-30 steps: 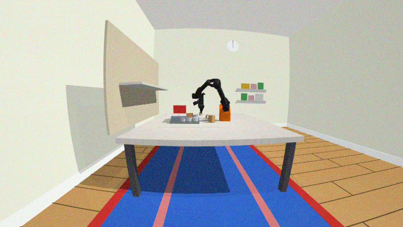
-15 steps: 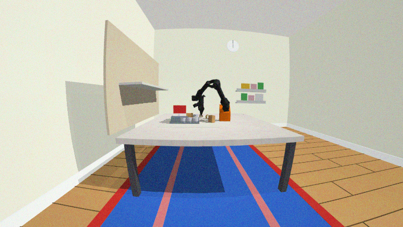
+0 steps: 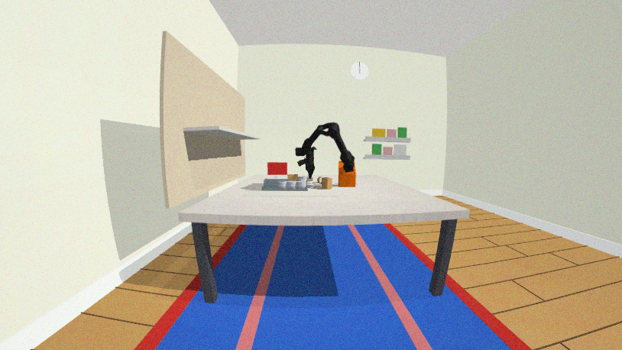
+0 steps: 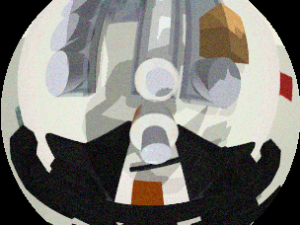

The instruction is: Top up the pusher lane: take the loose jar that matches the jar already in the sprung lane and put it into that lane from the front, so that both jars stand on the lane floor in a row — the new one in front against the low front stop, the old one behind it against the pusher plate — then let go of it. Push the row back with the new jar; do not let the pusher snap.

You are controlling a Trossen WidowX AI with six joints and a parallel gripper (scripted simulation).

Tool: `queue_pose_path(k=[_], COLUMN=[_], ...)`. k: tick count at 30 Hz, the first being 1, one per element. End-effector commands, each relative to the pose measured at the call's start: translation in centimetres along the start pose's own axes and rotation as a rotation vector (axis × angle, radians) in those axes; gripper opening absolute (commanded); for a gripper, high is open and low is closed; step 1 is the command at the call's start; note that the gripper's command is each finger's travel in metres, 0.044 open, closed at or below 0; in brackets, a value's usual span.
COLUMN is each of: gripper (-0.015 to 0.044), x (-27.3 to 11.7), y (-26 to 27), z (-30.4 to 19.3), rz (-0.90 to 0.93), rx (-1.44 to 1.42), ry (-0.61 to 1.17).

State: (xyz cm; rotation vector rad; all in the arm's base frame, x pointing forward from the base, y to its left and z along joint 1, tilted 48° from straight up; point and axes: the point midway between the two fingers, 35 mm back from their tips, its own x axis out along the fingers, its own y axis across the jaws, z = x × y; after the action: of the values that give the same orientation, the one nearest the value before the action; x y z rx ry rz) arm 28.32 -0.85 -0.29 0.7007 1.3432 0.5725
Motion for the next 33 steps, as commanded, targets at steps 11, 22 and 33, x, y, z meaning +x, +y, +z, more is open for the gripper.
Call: queue_pose_path(k=[11, 22, 33], gripper=[0.0, 0.0, 0.0], x=[0.0, 0.0, 0.0], y=[0.0, 0.0, 0.0], z=[0.8, 1.3, 1.8], rz=[0.001, 0.001, 0.001], rx=[-0.002, -0.002, -0.002], ry=[-0.005, -0.005, -0.005])
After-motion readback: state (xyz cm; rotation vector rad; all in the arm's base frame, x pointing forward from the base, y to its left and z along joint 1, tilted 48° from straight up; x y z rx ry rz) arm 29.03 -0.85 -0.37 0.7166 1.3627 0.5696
